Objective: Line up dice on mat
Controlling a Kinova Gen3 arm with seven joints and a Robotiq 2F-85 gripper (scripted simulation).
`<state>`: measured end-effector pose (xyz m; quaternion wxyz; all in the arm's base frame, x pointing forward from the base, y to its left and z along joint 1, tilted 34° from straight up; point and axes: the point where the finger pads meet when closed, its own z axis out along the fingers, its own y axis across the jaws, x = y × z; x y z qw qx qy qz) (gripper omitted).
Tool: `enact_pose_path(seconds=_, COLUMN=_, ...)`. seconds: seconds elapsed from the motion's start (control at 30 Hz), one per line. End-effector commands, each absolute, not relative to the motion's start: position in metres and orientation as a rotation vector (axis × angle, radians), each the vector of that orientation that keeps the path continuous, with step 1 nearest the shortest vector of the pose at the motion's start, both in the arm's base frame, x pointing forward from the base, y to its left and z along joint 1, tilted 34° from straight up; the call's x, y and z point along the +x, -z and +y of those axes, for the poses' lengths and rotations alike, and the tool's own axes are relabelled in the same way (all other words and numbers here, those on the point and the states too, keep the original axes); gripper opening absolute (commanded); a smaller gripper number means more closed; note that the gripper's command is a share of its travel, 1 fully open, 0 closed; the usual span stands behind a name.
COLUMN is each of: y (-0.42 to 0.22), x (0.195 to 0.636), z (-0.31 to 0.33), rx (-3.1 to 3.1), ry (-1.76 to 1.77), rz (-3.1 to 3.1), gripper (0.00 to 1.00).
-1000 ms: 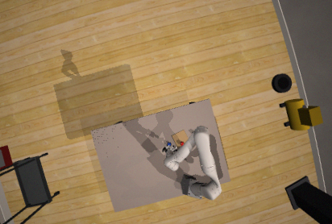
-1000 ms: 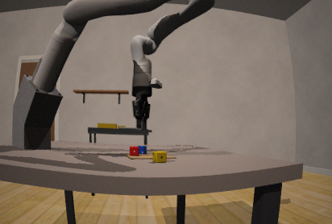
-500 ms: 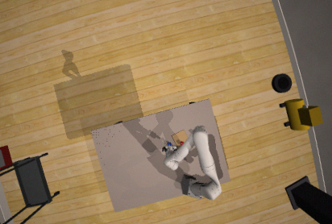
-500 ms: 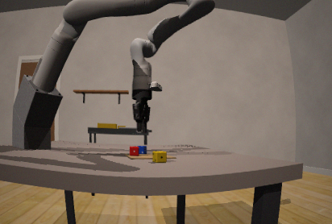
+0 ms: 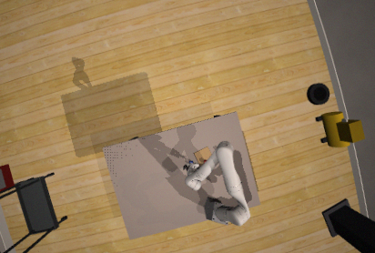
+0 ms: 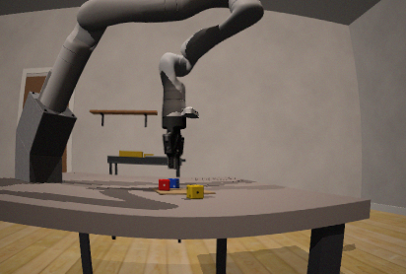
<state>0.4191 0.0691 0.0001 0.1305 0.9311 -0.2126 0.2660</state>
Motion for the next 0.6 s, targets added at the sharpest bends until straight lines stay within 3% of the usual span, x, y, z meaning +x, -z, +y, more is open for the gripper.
enact_pose_path(seconds=0.0, y=0.005, x=0.419, z=0.068, rx=2.707, ry=-0.764, rz=-0.633, gripper=0.46)
enact_pose_path(seconds=0.57, y=0.015, x=0.426, z=0.062, rx=2.705, ry=-0.766, rz=-0.636, gripper=0.46)
